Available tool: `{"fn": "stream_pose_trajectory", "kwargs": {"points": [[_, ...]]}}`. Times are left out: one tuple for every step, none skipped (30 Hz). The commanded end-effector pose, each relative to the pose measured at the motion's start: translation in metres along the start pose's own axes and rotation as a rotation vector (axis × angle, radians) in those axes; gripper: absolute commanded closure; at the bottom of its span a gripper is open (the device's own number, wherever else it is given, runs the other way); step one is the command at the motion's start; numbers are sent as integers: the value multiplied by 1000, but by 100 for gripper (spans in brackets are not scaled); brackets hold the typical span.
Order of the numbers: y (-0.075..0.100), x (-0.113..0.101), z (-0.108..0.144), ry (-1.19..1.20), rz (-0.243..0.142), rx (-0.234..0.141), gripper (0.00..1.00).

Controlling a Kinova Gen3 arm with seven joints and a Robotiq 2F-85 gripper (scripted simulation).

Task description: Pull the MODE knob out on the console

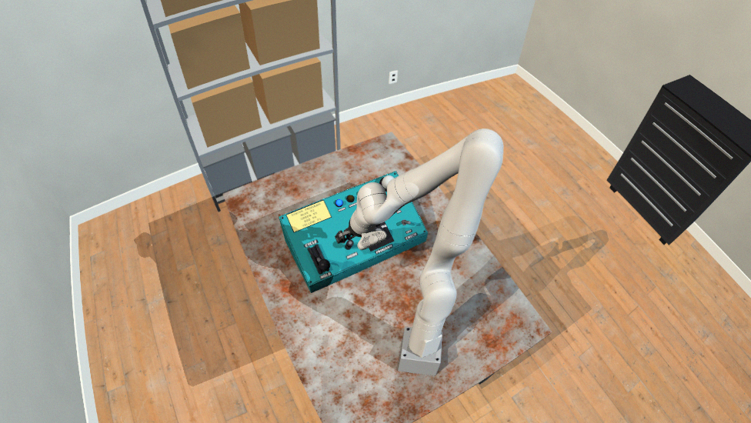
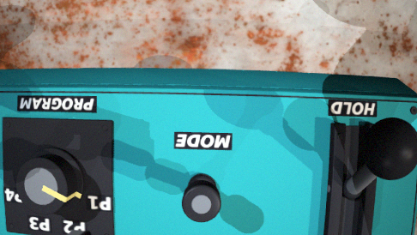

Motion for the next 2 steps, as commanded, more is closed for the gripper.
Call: {"fn": "stream_pose_trajectory", "kwargs": {"points": [[0, 0, 0, 0, -1, -1, 0], [0, 0, 0, 0, -1, -1, 0]]}}
Point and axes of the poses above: the point where the finger pads meet when closed, its own y axis back along the fingers, its own z axis across the jaws, x = y × z, the point moved 9 cm from there along y, back along the fingers, and after that the axes turned 2 degrees about -y, right-handed, at the moved point
